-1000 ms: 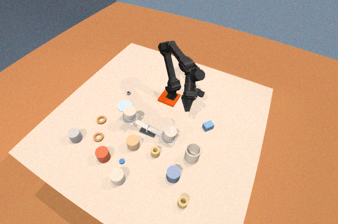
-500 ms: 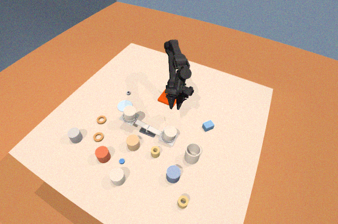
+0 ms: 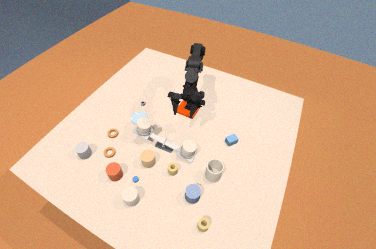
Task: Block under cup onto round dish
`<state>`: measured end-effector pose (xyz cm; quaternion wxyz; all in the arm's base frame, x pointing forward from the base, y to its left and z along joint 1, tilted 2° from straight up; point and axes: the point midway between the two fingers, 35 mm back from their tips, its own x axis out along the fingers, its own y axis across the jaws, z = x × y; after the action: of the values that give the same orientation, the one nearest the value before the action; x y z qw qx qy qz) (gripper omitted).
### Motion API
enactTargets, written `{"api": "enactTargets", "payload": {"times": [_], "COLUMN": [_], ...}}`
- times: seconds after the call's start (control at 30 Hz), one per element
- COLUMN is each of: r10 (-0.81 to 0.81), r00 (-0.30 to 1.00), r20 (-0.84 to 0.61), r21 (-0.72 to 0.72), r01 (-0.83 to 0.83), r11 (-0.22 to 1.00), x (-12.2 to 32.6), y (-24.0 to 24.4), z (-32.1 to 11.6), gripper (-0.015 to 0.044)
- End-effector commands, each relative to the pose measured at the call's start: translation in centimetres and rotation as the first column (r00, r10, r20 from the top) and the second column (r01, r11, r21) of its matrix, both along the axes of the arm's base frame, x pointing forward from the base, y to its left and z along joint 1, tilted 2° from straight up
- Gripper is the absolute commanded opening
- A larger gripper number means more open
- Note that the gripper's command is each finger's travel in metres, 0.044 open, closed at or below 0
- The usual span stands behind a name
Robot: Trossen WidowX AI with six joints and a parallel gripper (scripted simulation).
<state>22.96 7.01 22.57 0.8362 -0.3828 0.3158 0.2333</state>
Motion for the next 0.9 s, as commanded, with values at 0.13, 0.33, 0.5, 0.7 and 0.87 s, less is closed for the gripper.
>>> {"api": "enactTargets", "payload": {"times": [0.13,0.33,0.5,0.7,0.87], "r10": [-0.208,-0.348,-0.452,-0.554,-0.564], "r00": [0.976,0.928,0.872,0.79,0.78], "r20": [-0.068,-0.13,-0.188,-0.262,-0.271], "r21": [0.168,0.277,0.36,0.445,0.453], "r01": [0.216,0.371,0.489,0.608,0.62], "r11": [0.962,0.886,0.794,0.658,0.64], "x": [-0.5,-1.2,-1.8,-2.7,-2.8], "y": [-2.8,-4.6,-6.0,-7.5,-7.6], "z": [0.6,1.0,1.3,1.7,1.8], "gripper": [0.044,0.044,0.044,0.044,0.044]}}
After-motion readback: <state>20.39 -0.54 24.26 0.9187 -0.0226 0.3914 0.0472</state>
